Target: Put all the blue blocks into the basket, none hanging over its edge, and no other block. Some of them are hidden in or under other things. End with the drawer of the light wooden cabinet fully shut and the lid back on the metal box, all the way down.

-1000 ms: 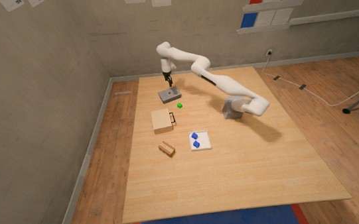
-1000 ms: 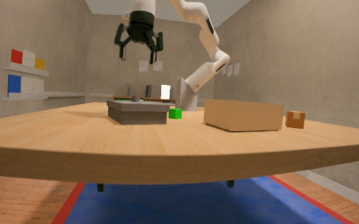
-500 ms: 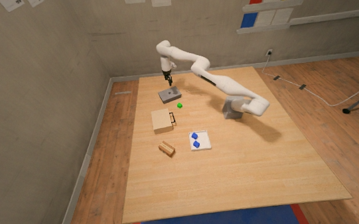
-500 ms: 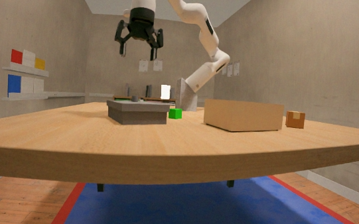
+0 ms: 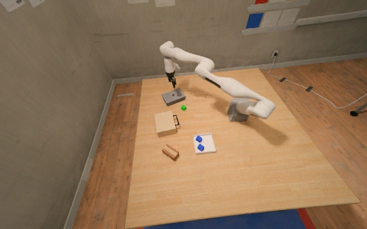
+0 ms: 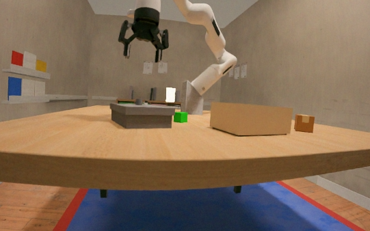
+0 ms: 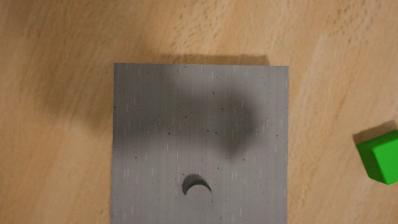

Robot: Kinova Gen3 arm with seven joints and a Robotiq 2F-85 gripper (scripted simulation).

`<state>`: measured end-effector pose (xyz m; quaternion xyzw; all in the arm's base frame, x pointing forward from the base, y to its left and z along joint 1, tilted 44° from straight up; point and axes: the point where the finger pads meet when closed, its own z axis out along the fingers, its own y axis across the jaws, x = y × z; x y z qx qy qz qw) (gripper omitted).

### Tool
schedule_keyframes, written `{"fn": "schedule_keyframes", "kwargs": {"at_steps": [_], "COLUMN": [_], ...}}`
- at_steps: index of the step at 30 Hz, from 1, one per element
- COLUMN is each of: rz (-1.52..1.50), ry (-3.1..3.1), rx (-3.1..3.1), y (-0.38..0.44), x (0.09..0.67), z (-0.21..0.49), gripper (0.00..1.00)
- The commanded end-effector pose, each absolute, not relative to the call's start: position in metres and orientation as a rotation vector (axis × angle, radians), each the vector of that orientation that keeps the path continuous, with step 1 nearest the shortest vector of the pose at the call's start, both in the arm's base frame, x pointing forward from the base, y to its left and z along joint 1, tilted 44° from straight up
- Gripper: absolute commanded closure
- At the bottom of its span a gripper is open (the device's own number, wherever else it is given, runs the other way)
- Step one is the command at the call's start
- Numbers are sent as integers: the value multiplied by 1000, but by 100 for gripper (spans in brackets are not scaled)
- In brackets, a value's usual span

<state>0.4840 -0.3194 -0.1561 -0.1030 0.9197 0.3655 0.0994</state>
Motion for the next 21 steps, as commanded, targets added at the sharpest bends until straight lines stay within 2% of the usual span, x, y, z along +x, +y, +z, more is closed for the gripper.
{"fn": "schedule_keyframes", "kwargs": {"at_steps": [1, 11, 21], "rz": [1078, 1085, 1111], "ry": [2720, 2733, 2769], "rx": [-300, -253, -103], "y": [-320, -311, -279], "x": [486, 502, 547], "z": [-153, -137, -84], "gripper": [0, 0, 0]}}
